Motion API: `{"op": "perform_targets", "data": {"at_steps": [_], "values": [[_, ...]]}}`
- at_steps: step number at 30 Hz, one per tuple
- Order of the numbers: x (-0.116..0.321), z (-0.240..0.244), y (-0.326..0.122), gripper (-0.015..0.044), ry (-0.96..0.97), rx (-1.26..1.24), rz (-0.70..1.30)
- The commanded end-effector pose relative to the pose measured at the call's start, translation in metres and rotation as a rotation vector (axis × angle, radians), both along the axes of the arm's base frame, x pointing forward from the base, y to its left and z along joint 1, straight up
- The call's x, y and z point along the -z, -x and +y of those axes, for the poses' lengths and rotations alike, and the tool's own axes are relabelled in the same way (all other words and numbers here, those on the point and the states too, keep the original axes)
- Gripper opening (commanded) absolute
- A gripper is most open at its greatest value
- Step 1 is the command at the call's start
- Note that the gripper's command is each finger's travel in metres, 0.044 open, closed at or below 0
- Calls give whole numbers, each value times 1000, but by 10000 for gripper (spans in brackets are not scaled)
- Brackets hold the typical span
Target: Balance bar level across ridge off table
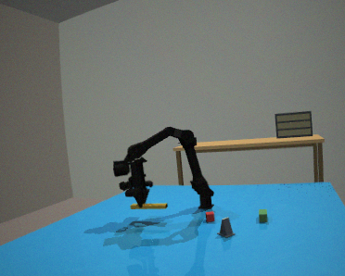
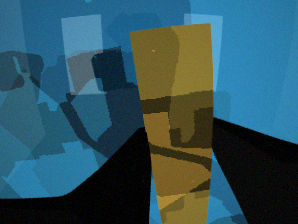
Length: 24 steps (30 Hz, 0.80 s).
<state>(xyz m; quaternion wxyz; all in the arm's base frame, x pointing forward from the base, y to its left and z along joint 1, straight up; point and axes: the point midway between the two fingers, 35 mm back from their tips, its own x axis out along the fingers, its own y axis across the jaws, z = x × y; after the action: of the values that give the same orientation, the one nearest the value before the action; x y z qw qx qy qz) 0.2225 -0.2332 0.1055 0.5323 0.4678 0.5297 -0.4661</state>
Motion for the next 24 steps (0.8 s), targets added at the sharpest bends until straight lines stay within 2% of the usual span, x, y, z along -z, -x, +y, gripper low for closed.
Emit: {"op": "perform_targets", "data": {"at_steps": [1, 16, 24], "values": [[-16, -1, -1, 0, 19, 3, -15], [-54, 3, 4, 0, 19, 4, -14], [-57, 11, -6, 0, 18, 28, -15]]}}
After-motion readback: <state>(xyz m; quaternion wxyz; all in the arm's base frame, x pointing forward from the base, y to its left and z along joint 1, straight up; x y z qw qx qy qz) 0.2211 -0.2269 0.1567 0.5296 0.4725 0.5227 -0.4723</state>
